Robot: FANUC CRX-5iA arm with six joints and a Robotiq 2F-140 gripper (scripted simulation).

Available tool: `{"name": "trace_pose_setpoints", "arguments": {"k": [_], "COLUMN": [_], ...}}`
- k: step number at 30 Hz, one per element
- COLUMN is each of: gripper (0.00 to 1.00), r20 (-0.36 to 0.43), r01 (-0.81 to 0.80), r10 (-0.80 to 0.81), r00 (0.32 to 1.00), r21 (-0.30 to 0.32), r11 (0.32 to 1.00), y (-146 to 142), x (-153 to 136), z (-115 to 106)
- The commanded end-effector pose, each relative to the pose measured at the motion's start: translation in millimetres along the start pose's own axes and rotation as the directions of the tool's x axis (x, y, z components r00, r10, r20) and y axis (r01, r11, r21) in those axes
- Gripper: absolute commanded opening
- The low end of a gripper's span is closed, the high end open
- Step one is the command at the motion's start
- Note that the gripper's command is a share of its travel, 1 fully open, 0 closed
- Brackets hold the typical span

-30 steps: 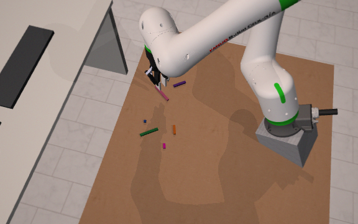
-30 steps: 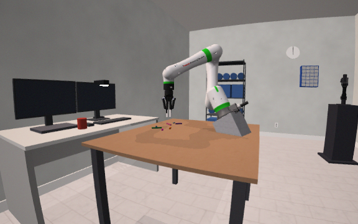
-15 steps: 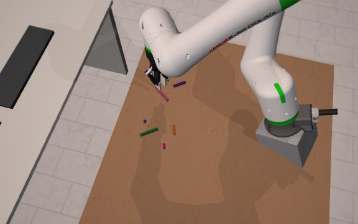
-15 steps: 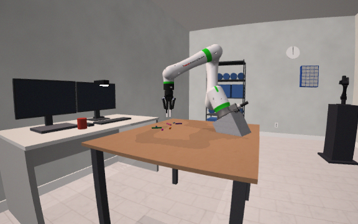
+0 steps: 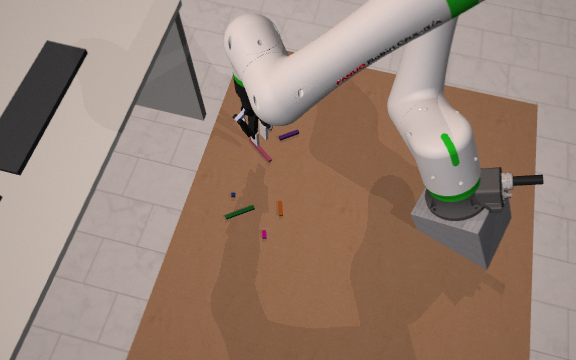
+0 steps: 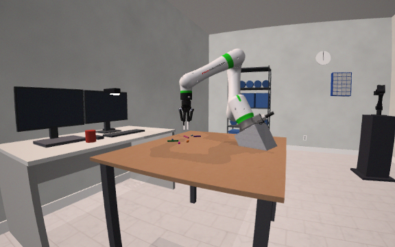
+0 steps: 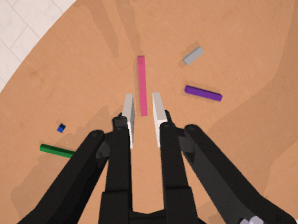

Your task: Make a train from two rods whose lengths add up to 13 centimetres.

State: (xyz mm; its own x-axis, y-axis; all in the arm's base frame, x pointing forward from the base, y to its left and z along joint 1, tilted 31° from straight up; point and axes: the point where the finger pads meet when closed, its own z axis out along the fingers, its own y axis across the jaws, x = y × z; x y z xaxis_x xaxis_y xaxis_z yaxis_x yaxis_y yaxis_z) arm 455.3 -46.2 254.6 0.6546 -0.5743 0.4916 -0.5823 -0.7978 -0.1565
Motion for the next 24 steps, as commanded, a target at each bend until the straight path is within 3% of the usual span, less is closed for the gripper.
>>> {"name": "trace_pose_setpoints", "arguments": {"k": [1, 24], "gripper": [0.15, 0.15], "r20": [0.0, 0.0], "r01": [0.0, 0.0], "r10": [0.0, 0.0], "r00": [1.0, 1.0], "r21": [0.0, 0.0], "r11": [1.0, 1.0], "y": [0, 0], "x": [0, 1], "z": [2, 33]}}
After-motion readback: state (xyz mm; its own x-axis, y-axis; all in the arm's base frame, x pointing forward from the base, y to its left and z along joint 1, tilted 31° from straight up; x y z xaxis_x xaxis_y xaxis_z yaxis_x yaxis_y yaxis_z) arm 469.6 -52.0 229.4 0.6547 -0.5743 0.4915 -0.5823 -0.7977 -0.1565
